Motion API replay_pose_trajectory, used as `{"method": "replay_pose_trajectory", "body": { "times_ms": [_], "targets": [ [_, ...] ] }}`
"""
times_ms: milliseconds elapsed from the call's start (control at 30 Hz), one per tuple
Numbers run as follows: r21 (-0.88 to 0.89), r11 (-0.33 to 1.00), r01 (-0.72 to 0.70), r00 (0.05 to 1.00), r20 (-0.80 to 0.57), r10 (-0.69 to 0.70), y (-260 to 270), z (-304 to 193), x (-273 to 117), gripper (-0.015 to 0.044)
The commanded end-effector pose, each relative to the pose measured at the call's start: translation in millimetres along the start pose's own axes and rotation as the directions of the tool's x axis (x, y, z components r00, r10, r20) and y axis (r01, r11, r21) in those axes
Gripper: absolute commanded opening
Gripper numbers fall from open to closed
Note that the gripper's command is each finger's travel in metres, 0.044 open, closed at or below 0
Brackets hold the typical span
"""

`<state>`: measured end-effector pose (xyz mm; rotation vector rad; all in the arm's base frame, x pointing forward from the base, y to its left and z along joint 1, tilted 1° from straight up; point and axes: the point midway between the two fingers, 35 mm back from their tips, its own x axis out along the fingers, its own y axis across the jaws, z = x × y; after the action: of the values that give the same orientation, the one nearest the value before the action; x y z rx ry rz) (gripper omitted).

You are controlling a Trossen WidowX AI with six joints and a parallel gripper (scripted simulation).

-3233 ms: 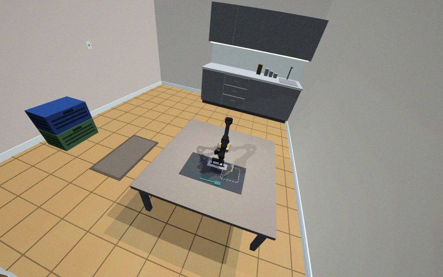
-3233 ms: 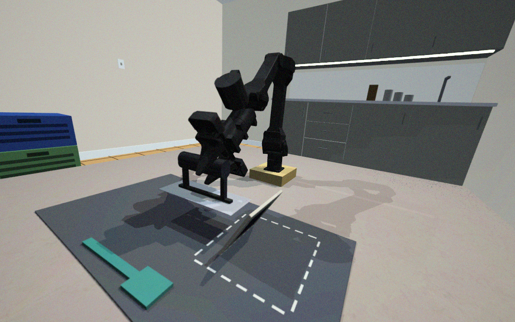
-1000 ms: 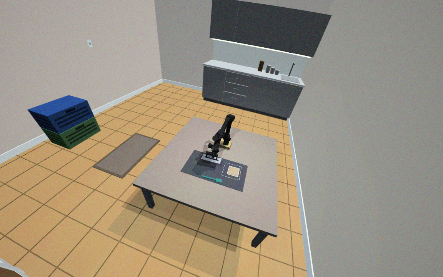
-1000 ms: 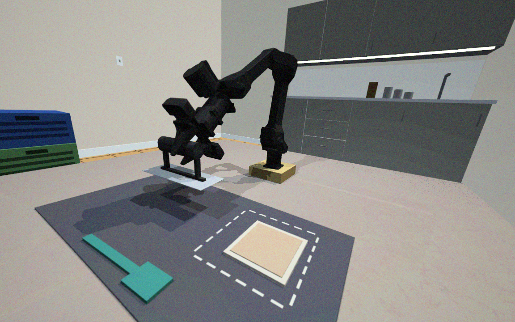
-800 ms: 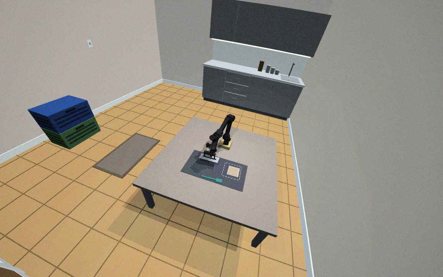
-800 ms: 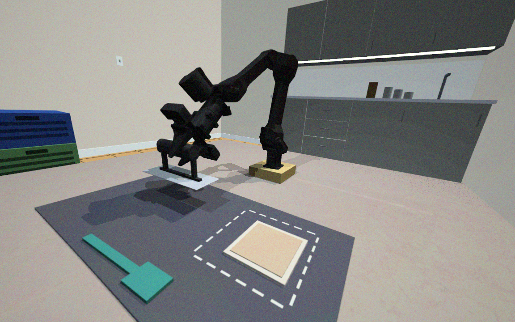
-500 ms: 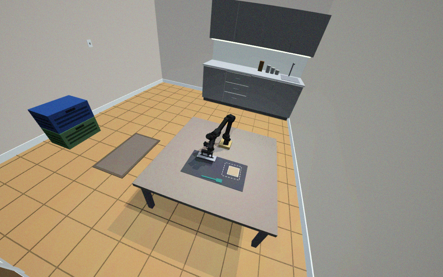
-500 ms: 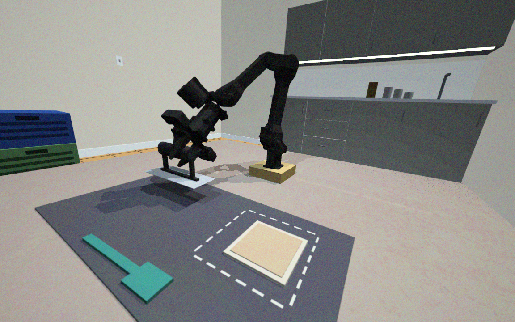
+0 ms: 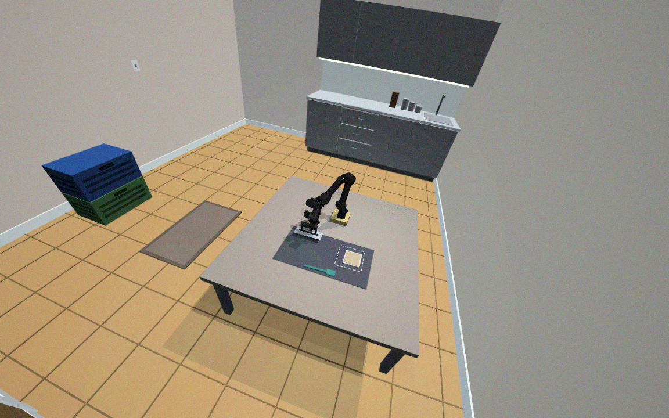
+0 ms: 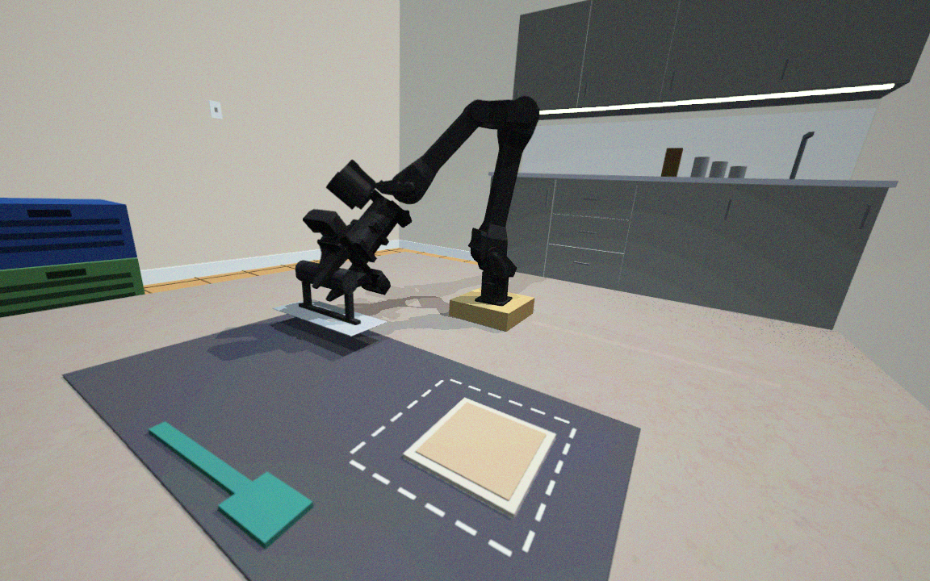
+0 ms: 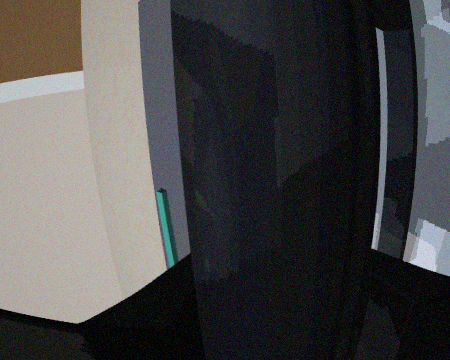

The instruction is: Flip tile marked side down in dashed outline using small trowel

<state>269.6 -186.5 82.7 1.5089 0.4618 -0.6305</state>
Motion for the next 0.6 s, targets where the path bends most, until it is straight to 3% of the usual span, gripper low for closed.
{"method": "replay_pose_trajectory", "body": {
  "times_ms": [0, 567],
  "targets": [
    [-0.014, 1.000, -0.015, 1.000, -0.007, 0.015, -1, 0, 1, 0.0000],
    [-0.014, 1.000, -0.014, 1.000, -0.007, 0.014, -22, 1, 19, 0.0000]
  ]
}}
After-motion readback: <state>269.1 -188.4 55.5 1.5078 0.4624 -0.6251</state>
